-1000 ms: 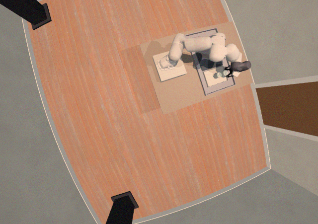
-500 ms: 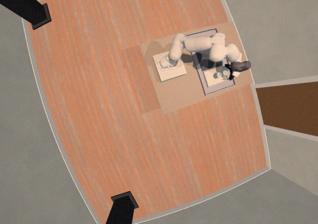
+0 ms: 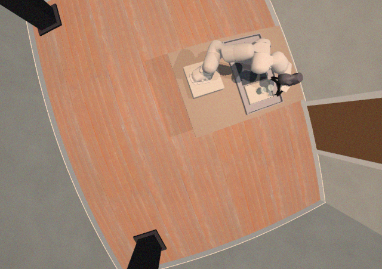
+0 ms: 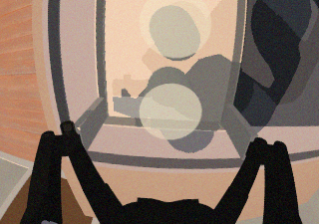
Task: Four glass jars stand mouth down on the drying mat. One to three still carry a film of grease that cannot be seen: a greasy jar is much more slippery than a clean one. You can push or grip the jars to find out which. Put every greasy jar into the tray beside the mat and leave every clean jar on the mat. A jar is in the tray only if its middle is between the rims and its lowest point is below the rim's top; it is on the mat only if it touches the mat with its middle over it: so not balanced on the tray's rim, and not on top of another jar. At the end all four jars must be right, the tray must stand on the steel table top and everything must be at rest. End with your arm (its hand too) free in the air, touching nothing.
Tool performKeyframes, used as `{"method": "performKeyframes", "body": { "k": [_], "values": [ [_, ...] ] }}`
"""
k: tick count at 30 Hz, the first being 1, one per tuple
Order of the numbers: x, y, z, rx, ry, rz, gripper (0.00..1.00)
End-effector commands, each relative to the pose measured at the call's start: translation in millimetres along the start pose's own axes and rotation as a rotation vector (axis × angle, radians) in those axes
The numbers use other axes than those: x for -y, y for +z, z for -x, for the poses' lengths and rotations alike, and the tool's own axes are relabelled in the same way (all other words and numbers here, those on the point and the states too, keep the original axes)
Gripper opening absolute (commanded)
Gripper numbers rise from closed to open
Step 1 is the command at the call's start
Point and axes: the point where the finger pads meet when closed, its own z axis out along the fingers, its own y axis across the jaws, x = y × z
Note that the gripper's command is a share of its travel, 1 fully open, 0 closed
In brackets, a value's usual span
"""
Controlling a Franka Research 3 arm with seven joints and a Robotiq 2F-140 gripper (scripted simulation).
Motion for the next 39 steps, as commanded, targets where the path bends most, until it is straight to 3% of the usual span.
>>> {"method": "performKeyframes", "body": {
  "k": [1,3,27,39],
  "values": [
    [0,-15.4,0,-0.001,0.004,0.002,1.0],
    [0,-15.4,0,-0.001,0.004,0.002,1.0],
    [0,-100.8,0,-0.001,0.004,0.002,1.0],
    [0,-100.8,0,-0.001,0.004,0.002,1.0]
  ]
}}
